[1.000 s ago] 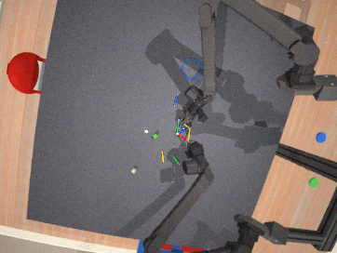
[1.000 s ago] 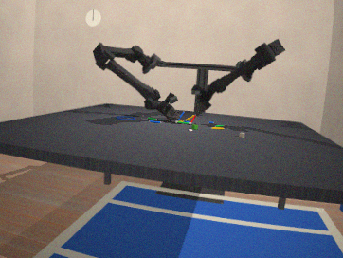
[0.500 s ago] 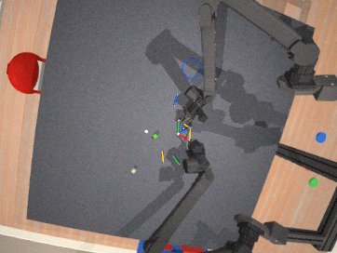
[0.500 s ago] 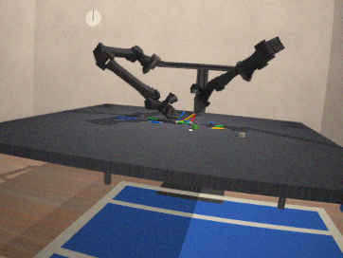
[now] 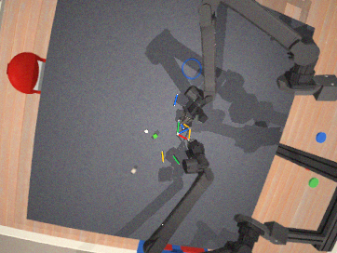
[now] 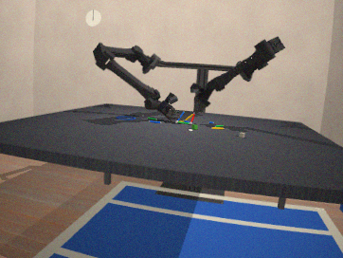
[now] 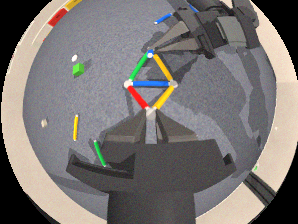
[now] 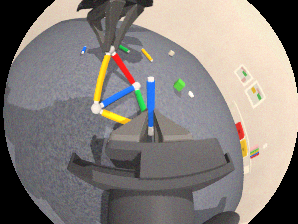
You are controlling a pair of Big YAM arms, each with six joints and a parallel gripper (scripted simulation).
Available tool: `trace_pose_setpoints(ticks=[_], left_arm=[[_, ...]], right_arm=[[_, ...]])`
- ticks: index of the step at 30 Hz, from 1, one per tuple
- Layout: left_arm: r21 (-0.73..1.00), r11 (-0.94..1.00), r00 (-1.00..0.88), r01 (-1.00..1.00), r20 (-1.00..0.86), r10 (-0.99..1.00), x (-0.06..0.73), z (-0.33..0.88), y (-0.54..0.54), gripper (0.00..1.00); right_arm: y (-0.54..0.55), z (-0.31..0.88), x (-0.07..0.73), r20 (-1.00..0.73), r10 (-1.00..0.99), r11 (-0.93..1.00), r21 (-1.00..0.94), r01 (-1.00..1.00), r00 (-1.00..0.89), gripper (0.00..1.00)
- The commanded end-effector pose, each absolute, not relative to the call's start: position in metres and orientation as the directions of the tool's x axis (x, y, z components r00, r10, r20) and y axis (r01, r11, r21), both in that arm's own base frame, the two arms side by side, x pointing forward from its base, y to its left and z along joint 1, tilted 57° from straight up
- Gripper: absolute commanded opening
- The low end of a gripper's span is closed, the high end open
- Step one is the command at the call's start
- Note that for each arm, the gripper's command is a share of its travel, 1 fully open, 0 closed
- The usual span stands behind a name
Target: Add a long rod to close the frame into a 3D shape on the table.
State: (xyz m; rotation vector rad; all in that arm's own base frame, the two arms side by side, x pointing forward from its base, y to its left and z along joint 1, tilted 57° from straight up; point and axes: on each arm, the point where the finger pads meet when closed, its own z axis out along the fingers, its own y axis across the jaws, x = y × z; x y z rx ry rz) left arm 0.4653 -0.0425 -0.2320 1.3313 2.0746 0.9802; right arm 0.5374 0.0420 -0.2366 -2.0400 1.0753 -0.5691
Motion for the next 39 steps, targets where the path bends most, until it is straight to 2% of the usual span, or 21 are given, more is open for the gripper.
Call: trace_pose_setpoints(ticks=[1, 18, 39], left_arm=[[0.799, 0.261, -0.355, 0.541, -0.064, 0.933, 0.480, -0.217, -0.076, 0.00], [0.770, 0.248, -0.388, 0.587, -0.002, 0.922, 0.473, -0.242, -0.089, 0.00], [0.799, 0.265, -0.368, 0.540, -0.059, 0.928, 0.494, -0.220, -0.103, 0.00]], right_arm=[[0.045, -0.241, 0.530, 0.031, -0.831, -0.371, -0.775, -0.512, 0.555, 0.00], [0.045, -0.241, 0.530, 0.031, -0.831, -0.371, -0.775, -0.512, 0.555, 0.00], [0.045, -0.241, 0.530, 0.031, -0.831, -0.371, -0.775, -0.512, 0.555, 0.00]])
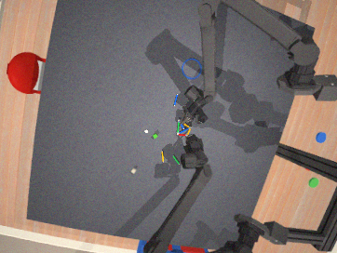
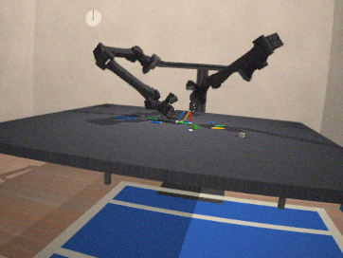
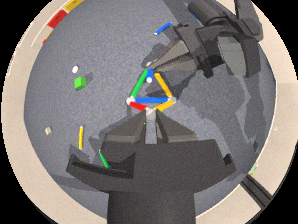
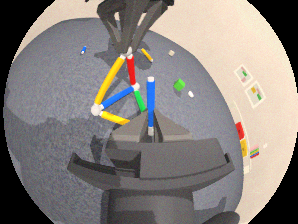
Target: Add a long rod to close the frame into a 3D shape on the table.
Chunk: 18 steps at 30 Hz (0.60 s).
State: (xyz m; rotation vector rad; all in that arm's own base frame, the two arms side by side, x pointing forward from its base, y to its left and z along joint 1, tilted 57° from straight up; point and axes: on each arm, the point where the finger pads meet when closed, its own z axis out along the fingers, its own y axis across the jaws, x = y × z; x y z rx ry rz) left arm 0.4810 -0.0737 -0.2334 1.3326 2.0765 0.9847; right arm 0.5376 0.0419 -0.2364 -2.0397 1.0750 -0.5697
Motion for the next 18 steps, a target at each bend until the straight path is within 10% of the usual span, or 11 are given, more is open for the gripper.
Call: trace_pose_setpoints(ticks=[1, 18], left_arm=[[0.801, 0.267, -0.366, 0.537, -0.064, 0.928, 0.495, -0.218, -0.104, 0.00], [0.777, 0.252, -0.381, 0.578, -0.016, 0.924, 0.499, -0.245, -0.113, 0.00]], right_arm=[[0.045, -0.241, 0.530, 0.031, -0.831, -0.371, -0.775, -0.512, 0.555, 0.00], [0.045, -0.241, 0.530, 0.031, -0.831, -0.371, -0.775, -0.512, 0.555, 0.00]])
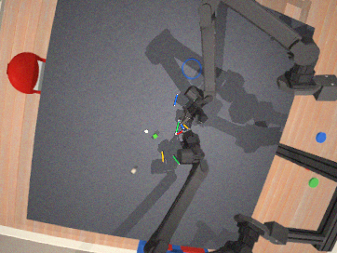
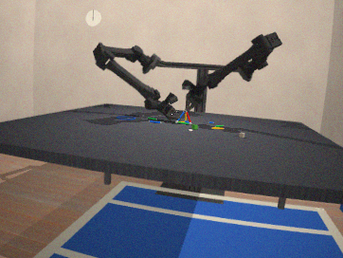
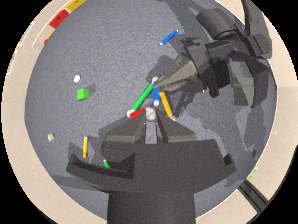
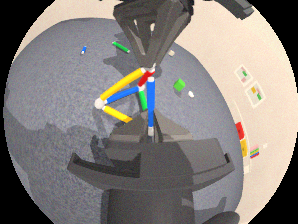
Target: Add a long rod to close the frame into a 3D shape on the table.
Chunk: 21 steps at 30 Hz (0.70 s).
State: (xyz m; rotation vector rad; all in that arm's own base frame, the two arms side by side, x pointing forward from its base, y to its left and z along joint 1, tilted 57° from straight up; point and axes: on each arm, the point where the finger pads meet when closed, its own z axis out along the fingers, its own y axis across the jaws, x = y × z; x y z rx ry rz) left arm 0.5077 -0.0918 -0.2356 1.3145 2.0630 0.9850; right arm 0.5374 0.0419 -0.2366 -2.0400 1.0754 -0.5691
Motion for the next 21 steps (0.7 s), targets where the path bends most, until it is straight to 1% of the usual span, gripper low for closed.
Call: trace_pose_setpoints(ticks=[1, 11, 15, 21], left_arm=[[0.773, 0.250, -0.385, 0.583, -0.008, 0.923, 0.499, -0.248, -0.112, 0.00], [0.775, 0.249, -0.385, 0.581, -0.007, 0.923, 0.501, -0.244, -0.113, 0.00], [0.775, 0.248, -0.385, 0.581, -0.007, 0.923, 0.501, -0.244, -0.113, 0.45], [0.781, 0.254, -0.387, 0.571, -0.018, 0.922, 0.502, -0.234, -0.116, 0.45]], right_arm=[[0.045, -0.241, 0.530, 0.031, -0.831, -0.371, -0.775, -0.512, 0.555, 0.00], [0.045, -0.241, 0.530, 0.031, -0.831, -0.371, -0.775, -0.512, 0.555, 0.00], [0.045, -0.241, 0.530, 0.031, -0.831, -0.371, -0.775, -0.512, 0.555, 0.00], [0.045, -0.241, 0.530, 0.031, -0.831, -0.371, -0.775, -0.512, 0.555, 0.00]])
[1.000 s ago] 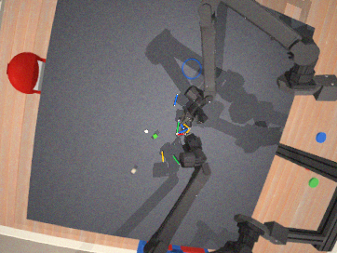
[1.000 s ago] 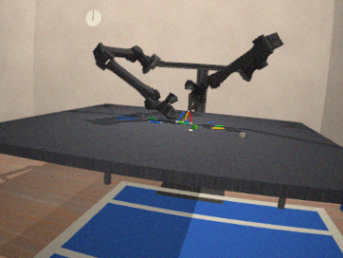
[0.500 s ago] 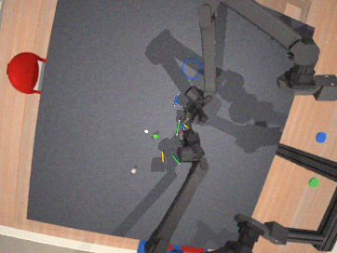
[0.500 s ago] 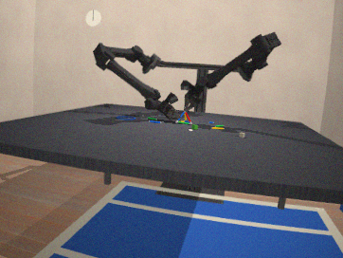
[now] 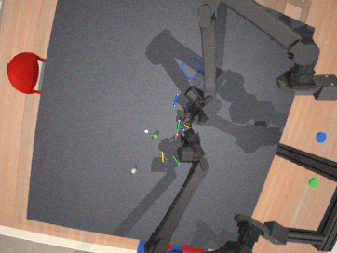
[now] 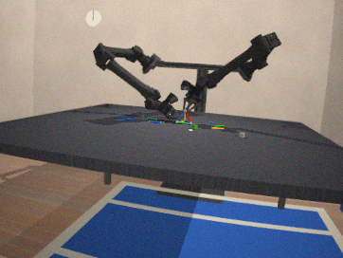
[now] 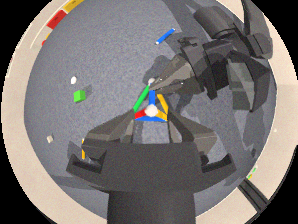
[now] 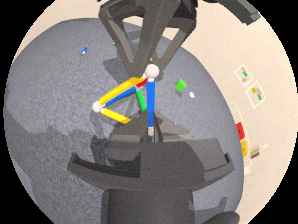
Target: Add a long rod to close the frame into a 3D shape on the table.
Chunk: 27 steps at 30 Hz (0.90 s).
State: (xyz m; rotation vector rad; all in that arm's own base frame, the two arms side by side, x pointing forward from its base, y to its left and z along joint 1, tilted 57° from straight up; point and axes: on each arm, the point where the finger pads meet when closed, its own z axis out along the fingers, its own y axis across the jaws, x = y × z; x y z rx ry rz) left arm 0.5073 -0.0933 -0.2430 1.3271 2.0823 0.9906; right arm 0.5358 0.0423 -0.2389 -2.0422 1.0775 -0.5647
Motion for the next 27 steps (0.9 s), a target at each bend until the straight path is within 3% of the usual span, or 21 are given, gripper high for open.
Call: trace_pose_setpoints(ticks=[1, 5, 7, 12, 14, 27], left_arm=[[0.781, 0.254, -0.387, 0.571, -0.018, 0.922, 0.501, -0.233, -0.116, 0.45], [0.781, 0.254, -0.387, 0.571, -0.018, 0.922, 0.495, -0.227, -0.119, 0.45], [0.781, 0.255, -0.387, 0.571, -0.018, 0.922, 0.491, -0.224, -0.120, 0.64], [0.781, 0.255, -0.387, 0.571, -0.018, 0.922, 0.470, -0.205, -0.128, 0.64], [0.781, 0.255, -0.387, 0.570, -0.019, 0.922, 0.470, -0.205, -0.128, 0.64], [0.775, 0.249, -0.385, 0.581, -0.007, 0.923, 0.466, -0.211, -0.127, 0.64]], right_arm=[[0.045, -0.241, 0.530, 0.031, -0.831, -0.371, -0.775, -0.512, 0.555, 0.00], [0.045, -0.241, 0.530, 0.031, -0.831, -0.371, -0.775, -0.512, 0.555, 0.00], [0.045, -0.241, 0.530, 0.031, -0.831, -0.371, -0.775, -0.512, 0.555, 0.00], [0.045, -0.241, 0.530, 0.031, -0.831, -0.371, -0.775, -0.512, 0.555, 0.00], [0.045, -0.241, 0.530, 0.031, -0.831, -0.371, -0.775, -0.512, 0.555, 0.18], [0.023, -0.216, 0.510, 0.038, -0.837, -0.369, -0.776, -0.511, 0.546, 0.15]])
